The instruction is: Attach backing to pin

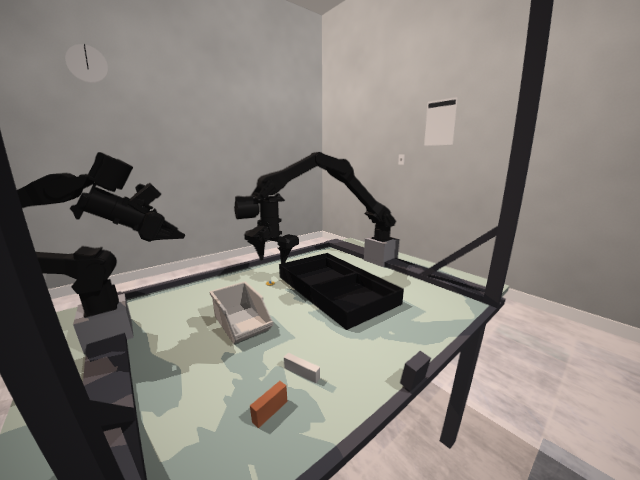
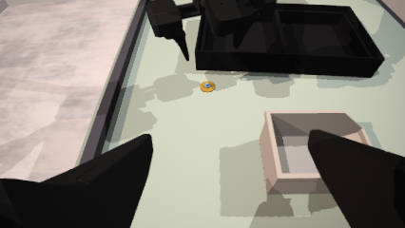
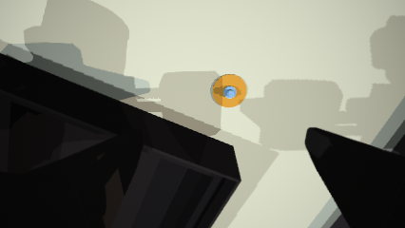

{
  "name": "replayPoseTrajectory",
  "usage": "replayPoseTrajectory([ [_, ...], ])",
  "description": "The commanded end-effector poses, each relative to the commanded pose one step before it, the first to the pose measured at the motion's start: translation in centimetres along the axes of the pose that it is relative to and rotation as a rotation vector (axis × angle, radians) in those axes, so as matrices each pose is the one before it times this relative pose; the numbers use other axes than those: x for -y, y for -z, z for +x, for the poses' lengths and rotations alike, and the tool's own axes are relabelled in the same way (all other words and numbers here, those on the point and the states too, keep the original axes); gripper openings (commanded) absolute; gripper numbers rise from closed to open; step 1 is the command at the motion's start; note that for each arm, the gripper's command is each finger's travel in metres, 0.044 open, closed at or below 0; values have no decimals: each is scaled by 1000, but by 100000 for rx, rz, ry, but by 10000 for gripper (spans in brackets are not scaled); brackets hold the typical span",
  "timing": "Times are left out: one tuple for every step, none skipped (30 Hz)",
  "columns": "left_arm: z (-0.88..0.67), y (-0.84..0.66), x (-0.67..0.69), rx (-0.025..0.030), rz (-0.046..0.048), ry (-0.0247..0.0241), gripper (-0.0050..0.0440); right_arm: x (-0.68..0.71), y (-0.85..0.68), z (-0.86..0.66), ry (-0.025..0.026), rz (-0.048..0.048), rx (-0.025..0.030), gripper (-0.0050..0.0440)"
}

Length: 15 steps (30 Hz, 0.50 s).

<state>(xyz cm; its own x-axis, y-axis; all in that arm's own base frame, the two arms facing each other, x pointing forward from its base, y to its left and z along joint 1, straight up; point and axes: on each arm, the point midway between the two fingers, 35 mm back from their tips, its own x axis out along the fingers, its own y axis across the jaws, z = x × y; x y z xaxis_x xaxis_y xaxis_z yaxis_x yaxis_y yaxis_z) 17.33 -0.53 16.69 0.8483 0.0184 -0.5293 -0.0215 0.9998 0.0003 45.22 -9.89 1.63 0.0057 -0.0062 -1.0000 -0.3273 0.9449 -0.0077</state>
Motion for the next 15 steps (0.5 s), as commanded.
replayPoseTrajectory([
  [-391,-987,-21,-106,-89,-145,320,-147,246,-3595,4193,1986,12950,440],
  [19,-251,35,-1092,433,3,296,-165,130,-428,382,416,2432,440],
  [0,0,0,0,0,0,296,0,0,0,0,0,0,440],
  [0,0,0,0,0,0,296,0,0,0,0,0,0,440],
  [37,-330,23,-1397,297,-133,272,-176,123,-470,387,423,2466,440],
  [60,-391,29,-1637,297,-149,248,-186,116,-506,395,432,2522,440],
  [88,-440,33,-1818,319,-158,224,-195,106,-542,409,448,2606,440],
  [122,-485,38,-1980,334,-162,200,-206,97,-580,428,469,2727,440],
  [157,-517,41,-2085,338,-160,176,-214,85,-609,442,484,2820,440],
  [192,-538,43,-2142,332,-152,152,-218,70,-629,452,496,2884,440],
  [227,-551,44,-2174,322,-142,130,-221,53,-646,461,505,2940,440],
  [262,-562,44,-2195,309,-130,130,-223,34,-661,471,516,3000,440],
  [297,-570,44,-2211,296,-118,130,-226,15,-676,481,528,3065,440],
  [333,-577,43,-2222,282,-105,130,-228,-6,-691,493,540,3134,440],
  [368,-582,41,-2231,267,-91,130,-230,-28,-705,504,553,3205,440],
])
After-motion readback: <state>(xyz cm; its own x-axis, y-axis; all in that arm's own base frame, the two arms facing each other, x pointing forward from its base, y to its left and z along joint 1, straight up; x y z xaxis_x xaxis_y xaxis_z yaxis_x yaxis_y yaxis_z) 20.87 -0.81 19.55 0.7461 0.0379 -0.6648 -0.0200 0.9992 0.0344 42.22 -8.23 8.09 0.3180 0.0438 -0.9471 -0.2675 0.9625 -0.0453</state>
